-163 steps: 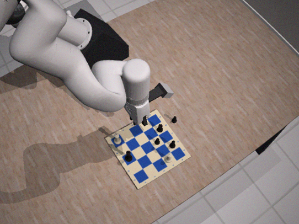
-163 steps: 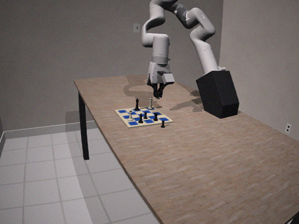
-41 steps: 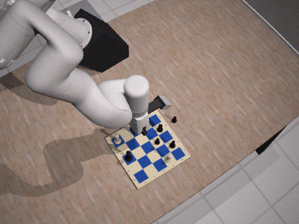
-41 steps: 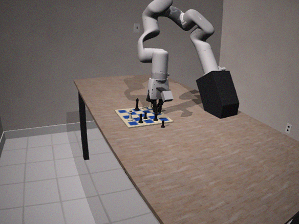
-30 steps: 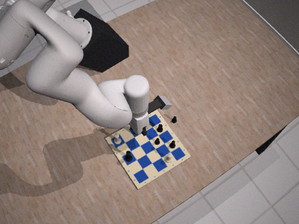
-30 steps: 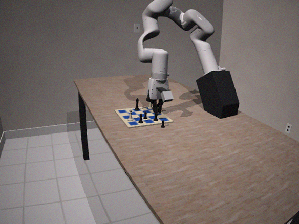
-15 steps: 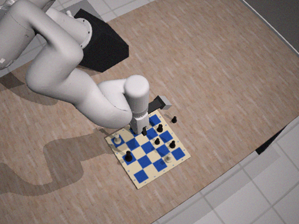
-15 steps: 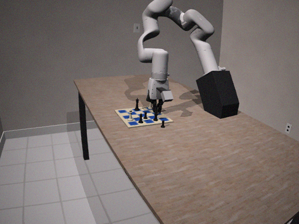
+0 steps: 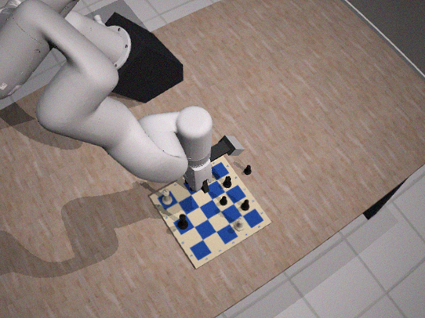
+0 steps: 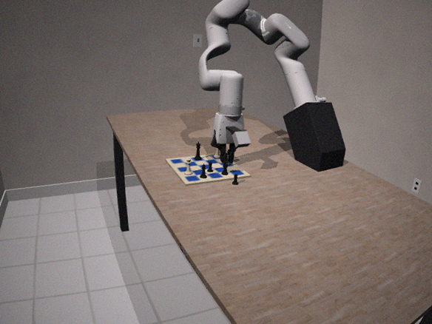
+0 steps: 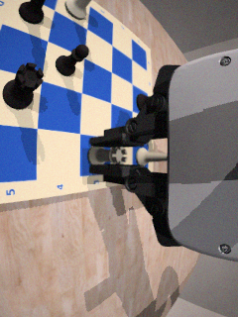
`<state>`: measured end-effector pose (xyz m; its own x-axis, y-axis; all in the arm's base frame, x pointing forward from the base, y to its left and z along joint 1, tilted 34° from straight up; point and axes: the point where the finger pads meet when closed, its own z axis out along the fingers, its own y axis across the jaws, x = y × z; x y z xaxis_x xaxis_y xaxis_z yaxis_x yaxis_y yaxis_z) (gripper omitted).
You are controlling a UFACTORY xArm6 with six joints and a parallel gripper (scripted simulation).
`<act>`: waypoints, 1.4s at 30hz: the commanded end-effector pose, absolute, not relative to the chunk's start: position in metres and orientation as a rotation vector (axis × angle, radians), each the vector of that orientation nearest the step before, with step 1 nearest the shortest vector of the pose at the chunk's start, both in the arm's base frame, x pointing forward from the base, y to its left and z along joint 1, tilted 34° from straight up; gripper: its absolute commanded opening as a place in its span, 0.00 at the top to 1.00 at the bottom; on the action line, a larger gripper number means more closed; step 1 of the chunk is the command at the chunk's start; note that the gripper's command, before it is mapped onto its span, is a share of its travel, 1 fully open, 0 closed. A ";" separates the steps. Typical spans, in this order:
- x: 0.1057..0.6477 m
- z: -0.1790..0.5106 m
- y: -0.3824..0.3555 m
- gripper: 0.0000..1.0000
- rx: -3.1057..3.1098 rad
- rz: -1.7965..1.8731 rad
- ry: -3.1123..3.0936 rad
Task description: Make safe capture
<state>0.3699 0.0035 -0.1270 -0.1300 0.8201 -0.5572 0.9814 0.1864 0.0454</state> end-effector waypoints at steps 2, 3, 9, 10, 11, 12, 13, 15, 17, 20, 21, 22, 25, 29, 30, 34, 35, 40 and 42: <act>0.371 -0.126 0.004 0.70 1.684 -0.460 2.006; 0.371 -0.126 0.004 0.70 1.684 -0.460 2.006; 0.371 -0.126 0.004 0.63 1.684 -0.460 2.006; 0.371 -0.126 0.004 0.63 1.684 -0.460 2.006; 0.371 -0.126 0.004 0.63 1.684 -0.460 2.006; 0.371 -0.126 0.004 0.63 1.684 -0.460 2.006; 0.371 -0.126 0.004 0.63 1.684 -0.460 2.006; 0.371 -0.126 0.004 0.63 1.684 -0.460 2.006; 0.371 -0.126 0.004 0.63 1.684 -0.460 2.006; 0.370 -0.124 0.006 0.63 1.684 -0.460 2.006; 0.370 -0.122 0.007 0.63 1.684 -0.460 2.006; 0.370 -0.119 0.009 0.63 1.684 -0.460 2.006; 0.369 -0.113 0.013 0.63 1.684 -0.460 2.006; 0.367 -0.102 0.020 0.63 1.684 -0.460 2.006; 0.366 -0.097 0.023 0.63 1.684 -0.460 2.006; 0.363 -0.079 0.035 0.63 1.684 -0.460 2.006; 0.362 -0.075 0.038 0.63 1.684 -0.460 2.006; 0.359 -0.058 0.049 0.63 1.684 -0.460 2.006; 0.359 -0.056 0.050 0.63 1.684 -0.460 2.006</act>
